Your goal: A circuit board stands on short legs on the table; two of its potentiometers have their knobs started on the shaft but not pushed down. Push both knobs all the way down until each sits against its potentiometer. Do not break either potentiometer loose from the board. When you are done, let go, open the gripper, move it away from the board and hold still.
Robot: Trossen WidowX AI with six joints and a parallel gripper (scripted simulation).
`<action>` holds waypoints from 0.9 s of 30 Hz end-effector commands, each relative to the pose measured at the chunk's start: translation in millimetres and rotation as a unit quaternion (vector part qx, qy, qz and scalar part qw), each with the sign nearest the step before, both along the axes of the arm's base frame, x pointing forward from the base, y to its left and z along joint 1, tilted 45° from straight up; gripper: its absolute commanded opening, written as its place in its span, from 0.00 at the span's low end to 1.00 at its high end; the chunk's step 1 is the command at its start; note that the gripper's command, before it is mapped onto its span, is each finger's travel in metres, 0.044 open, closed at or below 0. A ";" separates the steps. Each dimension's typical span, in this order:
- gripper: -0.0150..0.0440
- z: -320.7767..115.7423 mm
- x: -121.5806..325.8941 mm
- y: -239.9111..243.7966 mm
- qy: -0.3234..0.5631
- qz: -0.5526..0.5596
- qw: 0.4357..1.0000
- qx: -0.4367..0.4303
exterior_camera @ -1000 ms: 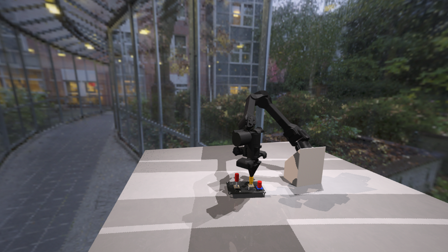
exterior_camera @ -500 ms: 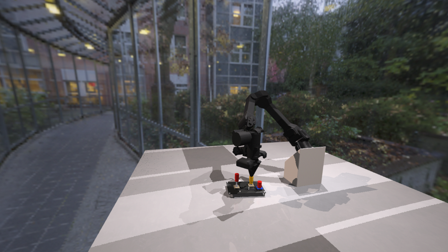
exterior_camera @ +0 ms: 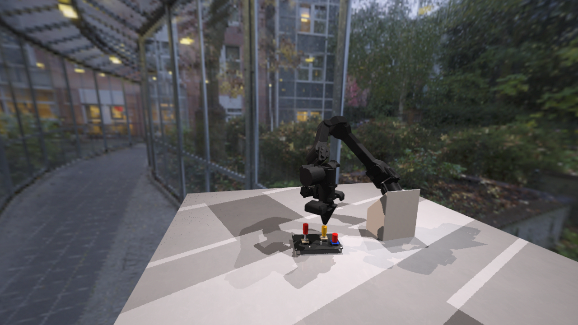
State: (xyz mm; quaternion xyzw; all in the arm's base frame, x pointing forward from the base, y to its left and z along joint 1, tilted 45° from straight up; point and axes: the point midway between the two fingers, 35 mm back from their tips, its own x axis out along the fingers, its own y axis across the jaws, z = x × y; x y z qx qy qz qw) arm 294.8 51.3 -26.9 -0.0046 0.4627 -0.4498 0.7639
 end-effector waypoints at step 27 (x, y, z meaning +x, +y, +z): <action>0.25 20.9 39.0 36.8 0.161 0.184 0.969 -0.036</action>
